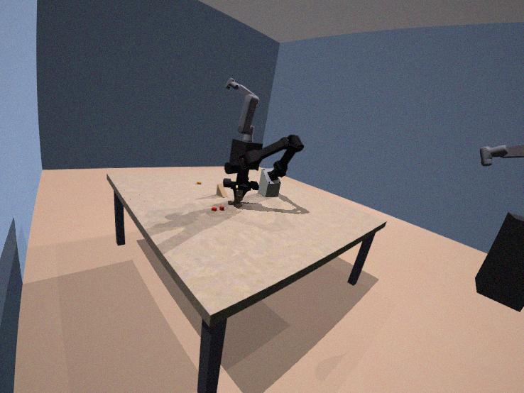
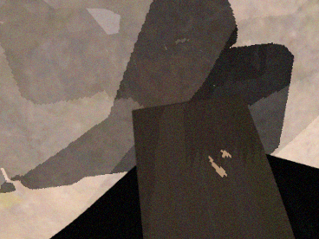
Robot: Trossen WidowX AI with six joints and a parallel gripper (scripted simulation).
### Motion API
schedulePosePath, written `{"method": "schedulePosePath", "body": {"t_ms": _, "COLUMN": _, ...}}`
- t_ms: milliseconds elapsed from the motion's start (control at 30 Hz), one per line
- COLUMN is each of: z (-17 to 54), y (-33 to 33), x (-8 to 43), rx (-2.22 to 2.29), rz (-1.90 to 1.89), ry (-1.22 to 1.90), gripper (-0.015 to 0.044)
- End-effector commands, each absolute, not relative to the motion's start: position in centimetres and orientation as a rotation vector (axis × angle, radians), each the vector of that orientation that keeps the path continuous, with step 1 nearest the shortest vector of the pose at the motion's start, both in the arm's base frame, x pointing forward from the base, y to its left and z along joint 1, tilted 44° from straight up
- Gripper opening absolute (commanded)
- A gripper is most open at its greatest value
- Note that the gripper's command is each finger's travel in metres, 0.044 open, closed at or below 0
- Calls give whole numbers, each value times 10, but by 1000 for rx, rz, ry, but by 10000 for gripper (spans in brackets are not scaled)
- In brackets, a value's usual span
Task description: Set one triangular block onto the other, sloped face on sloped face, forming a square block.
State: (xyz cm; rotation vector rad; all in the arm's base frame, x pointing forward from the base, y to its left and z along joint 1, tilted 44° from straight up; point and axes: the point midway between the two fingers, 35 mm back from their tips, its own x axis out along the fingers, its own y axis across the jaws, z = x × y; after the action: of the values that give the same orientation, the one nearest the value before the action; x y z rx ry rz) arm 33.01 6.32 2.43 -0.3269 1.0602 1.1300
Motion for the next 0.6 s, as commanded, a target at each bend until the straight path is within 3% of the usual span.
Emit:
{"method": "schedulePosePath", "body": {"t_ms": 0, "z": 22, "y": 56, "x": 325, "rx": -259, "rz": 1136, "ry": 951, "gripper": 0}}
{"method": "schedulePosePath", "body": {"t_ms": 567, "z": 4, "y": 34, "x": 308, "rx": -6, "rz": 1133, "ry": 564, "gripper": 0}}
